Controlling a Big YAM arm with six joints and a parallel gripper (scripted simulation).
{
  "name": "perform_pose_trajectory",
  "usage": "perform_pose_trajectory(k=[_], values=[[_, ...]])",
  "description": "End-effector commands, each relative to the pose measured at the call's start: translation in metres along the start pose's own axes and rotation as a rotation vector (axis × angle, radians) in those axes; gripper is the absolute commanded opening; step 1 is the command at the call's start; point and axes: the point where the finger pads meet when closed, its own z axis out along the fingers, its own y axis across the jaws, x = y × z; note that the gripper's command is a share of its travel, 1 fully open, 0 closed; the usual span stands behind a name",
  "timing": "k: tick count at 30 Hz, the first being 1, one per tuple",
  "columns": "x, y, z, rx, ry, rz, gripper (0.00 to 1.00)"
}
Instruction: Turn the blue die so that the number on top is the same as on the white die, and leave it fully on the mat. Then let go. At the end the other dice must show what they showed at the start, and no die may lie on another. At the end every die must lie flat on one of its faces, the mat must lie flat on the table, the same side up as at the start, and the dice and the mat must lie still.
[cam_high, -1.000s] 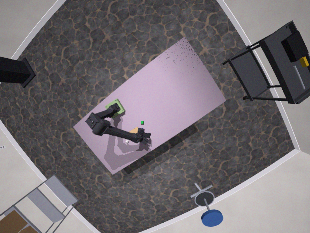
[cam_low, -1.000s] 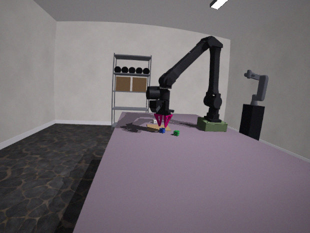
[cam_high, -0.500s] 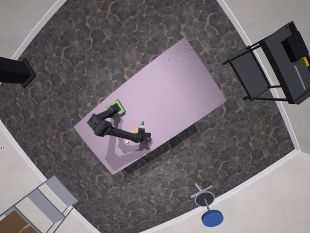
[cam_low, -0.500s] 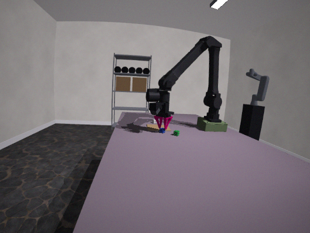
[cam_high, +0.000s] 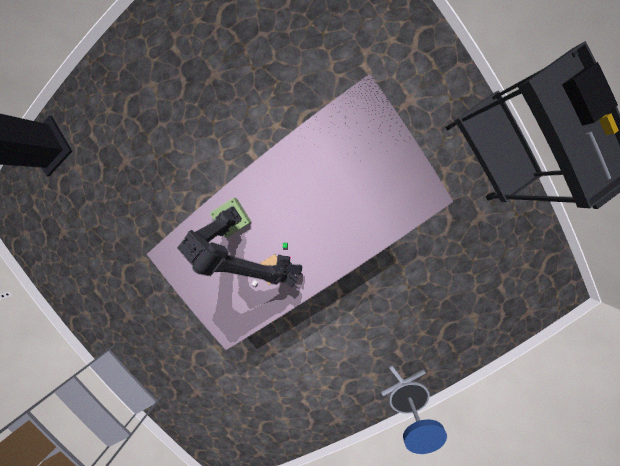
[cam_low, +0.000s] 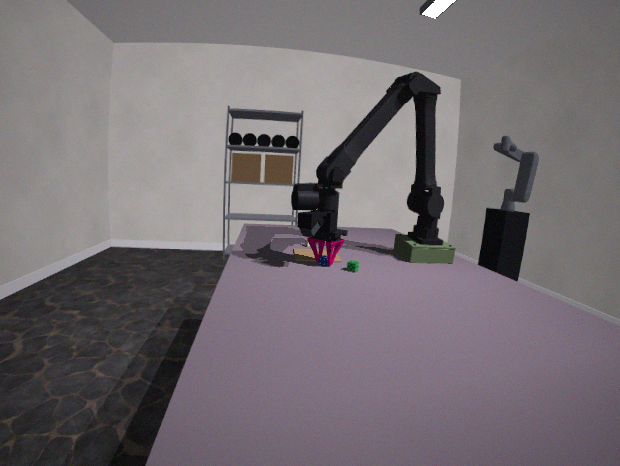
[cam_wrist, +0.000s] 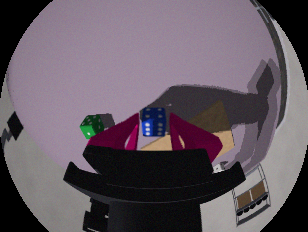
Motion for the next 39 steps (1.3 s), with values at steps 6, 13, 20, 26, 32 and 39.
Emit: perform_pose_trajectory(k=[6, 13, 20, 26, 32, 39], values=[[-0.0197, -0.0027, -0.0110, 0.029, -0.053, -0.009, 0.39], [-0.0197, -0.0027, -0.0103, 0.028, -0.052, -0.009, 0.39], [-0.0197, -0.0027, -0.0103, 0.028, -0.052, -0.009, 0.39], [-0.0197, -0.0027, -0.0103, 0.028, -0.052, -0.009, 0.39], [-0.0197, -0.0027, -0.0103, 0.028, -0.052, -0.009, 0.39], [-0.0197, -0.0027, -0.0103, 0.028, -0.052, -0.009, 0.39]])
